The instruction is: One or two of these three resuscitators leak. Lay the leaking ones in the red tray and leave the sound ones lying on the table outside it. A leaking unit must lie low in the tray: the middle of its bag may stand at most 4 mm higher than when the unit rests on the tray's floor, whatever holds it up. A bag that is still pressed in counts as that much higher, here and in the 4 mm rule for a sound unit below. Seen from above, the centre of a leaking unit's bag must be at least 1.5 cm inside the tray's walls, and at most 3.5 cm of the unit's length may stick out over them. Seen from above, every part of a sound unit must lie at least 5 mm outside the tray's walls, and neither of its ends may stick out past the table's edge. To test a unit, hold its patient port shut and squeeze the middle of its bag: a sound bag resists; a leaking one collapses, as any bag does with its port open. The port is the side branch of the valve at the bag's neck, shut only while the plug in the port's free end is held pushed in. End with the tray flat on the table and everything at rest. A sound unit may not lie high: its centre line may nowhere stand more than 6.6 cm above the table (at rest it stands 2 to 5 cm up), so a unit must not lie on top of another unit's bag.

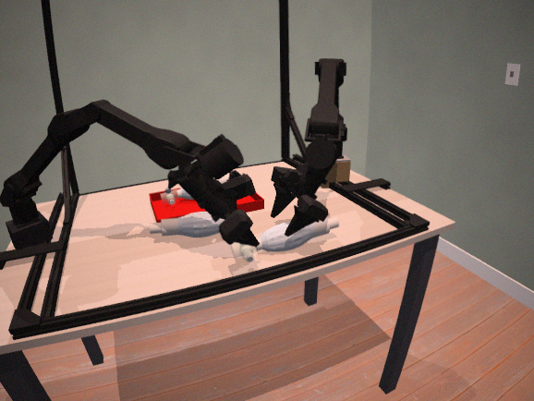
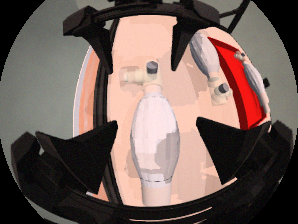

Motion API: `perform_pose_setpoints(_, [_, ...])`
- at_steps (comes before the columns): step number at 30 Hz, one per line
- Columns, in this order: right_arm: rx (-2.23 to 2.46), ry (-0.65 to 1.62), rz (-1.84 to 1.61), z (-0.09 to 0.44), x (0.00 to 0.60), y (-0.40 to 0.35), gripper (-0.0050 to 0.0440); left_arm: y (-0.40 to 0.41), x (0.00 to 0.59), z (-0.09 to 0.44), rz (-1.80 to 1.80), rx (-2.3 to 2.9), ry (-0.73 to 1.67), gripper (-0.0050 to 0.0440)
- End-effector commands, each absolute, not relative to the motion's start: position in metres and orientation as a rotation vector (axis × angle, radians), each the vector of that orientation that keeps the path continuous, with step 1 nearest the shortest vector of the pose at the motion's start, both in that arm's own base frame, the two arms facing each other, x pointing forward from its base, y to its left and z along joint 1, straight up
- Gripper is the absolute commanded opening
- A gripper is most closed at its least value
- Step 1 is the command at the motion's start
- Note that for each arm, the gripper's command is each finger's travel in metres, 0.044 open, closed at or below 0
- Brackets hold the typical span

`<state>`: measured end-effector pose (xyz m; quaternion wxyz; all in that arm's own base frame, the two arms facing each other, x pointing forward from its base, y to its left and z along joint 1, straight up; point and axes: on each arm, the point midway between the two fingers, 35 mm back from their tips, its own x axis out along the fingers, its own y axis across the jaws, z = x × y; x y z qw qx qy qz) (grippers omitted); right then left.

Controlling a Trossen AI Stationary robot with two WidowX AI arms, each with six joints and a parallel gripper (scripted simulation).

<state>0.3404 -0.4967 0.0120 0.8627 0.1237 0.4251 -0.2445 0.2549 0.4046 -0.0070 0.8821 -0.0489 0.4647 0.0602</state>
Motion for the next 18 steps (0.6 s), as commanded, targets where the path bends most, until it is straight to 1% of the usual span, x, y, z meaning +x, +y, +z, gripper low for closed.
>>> perform_pose_setpoints(1, [0.268,0.9,-0.515,0.0069,0.3392,-0.4964,0.0409,0.4057,0.2552,-0.0068,0.125,-0.099,0.967,0.044])
perform_pose_setpoints(18, [0.262,0.893,-0.513,0.0064,0.3389,-0.4959,0.0409,0.4061,0.255,-0.0077,0.124,-0.102,0.968,0.044])
